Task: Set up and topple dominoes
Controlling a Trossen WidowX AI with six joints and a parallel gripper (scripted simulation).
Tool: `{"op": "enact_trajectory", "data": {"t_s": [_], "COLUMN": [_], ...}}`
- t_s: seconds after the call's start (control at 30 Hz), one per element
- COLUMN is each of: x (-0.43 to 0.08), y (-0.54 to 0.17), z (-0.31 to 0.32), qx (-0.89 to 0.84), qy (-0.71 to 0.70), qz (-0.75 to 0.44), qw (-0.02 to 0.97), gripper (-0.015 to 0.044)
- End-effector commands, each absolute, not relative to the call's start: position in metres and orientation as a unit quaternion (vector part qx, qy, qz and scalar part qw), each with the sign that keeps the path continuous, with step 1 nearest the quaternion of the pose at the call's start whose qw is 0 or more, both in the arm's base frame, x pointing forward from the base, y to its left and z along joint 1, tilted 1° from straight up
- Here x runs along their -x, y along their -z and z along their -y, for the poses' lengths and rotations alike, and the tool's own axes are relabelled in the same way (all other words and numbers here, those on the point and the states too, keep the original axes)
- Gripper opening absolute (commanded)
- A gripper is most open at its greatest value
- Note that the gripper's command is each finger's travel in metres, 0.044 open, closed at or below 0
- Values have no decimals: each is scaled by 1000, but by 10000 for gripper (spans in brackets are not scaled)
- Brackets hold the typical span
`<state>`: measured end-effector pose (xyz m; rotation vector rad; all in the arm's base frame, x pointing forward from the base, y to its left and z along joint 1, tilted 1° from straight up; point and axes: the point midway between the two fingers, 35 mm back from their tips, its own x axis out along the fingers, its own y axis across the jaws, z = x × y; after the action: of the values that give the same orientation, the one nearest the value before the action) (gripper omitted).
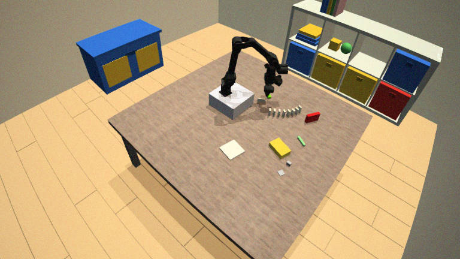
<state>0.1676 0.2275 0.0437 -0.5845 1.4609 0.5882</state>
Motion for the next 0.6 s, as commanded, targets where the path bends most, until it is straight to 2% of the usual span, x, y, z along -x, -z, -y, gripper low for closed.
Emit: {"op": "enact_trajectory", "data": {"t_s": [0.0,0.13,0.37,0.57], "x": [-147,-147,-149,-150], "y": [-31,-25,33,37], "z": [-232,-233,-233,-232], "qx": [250,250,250,250], "qy": [-253,-253,-253,-253], "qz": [-649,-648,-649,-649], "qw": [673,673,673,673], "gripper": [440,440,440,440]}}
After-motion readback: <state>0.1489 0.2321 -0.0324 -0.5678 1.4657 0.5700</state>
